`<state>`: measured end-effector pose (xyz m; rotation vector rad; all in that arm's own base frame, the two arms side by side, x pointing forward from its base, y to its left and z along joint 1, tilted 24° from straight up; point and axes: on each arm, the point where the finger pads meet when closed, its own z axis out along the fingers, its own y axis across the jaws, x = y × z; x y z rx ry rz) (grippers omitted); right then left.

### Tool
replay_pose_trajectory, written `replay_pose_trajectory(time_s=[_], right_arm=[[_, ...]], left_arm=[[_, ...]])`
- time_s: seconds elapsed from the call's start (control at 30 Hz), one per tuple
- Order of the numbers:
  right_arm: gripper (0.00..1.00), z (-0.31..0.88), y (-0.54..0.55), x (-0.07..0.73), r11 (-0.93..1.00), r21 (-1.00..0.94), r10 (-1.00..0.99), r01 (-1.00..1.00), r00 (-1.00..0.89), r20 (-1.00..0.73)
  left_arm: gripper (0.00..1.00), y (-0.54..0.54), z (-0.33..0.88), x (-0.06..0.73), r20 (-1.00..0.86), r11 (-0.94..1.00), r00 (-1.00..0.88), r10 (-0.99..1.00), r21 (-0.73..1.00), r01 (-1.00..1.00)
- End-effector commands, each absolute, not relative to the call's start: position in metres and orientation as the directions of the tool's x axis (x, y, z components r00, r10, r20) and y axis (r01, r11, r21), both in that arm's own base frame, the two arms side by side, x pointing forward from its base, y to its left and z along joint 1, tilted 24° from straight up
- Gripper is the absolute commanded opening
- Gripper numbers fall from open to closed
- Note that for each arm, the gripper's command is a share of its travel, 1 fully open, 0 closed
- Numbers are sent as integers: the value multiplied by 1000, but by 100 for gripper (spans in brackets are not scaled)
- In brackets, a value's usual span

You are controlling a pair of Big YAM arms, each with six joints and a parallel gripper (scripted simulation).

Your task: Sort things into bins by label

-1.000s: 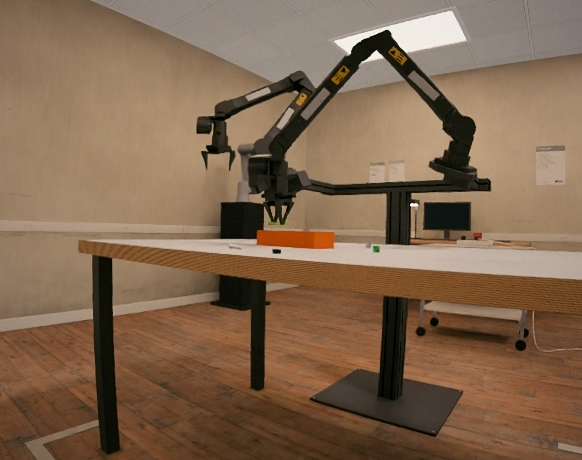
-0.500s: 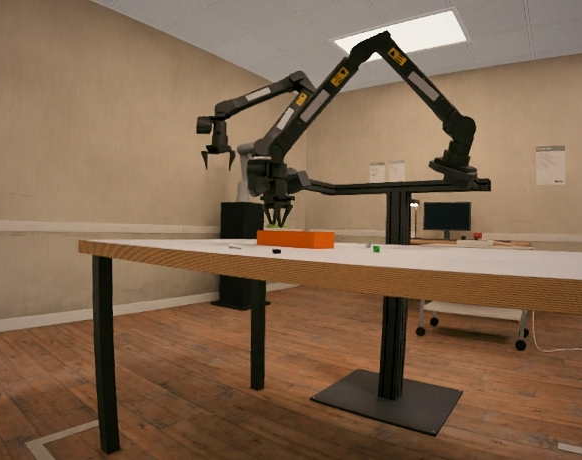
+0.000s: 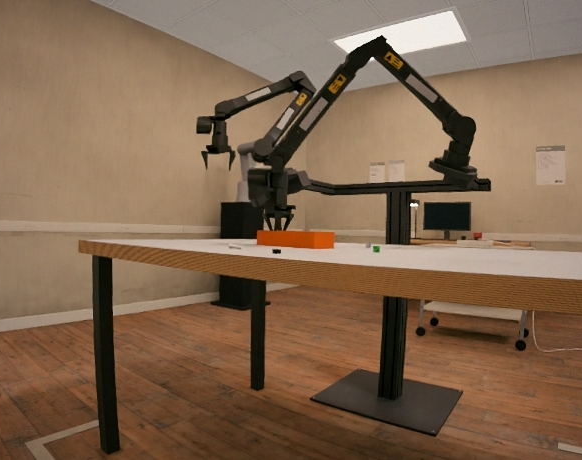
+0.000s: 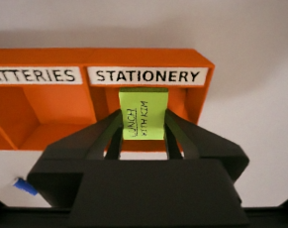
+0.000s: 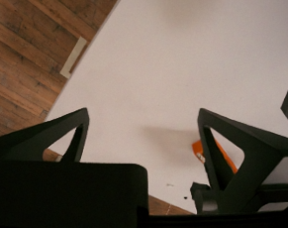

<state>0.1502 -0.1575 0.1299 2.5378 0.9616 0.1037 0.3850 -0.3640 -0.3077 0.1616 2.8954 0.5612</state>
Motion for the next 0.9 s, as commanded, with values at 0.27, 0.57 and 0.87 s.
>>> replay_pose_trajectory(time_s=[0.27, 0.57, 0.87], right_arm=[[100, 132, -157, 147, -680, 406, 640, 610, 764, -76], [100, 132, -157, 147, -680, 406, 640, 610, 764, -76], [100, 132, -157, 147, -680, 406, 640, 610, 764, -76]], left_arm=[[34, -386, -314, 392, -184, 928, -970, 158, 364, 83], [34, -384, -310, 406, -199, 935, -970, 138, 350, 61], [45, -374, -302, 398, -192, 932, -972, 139, 356, 63]])
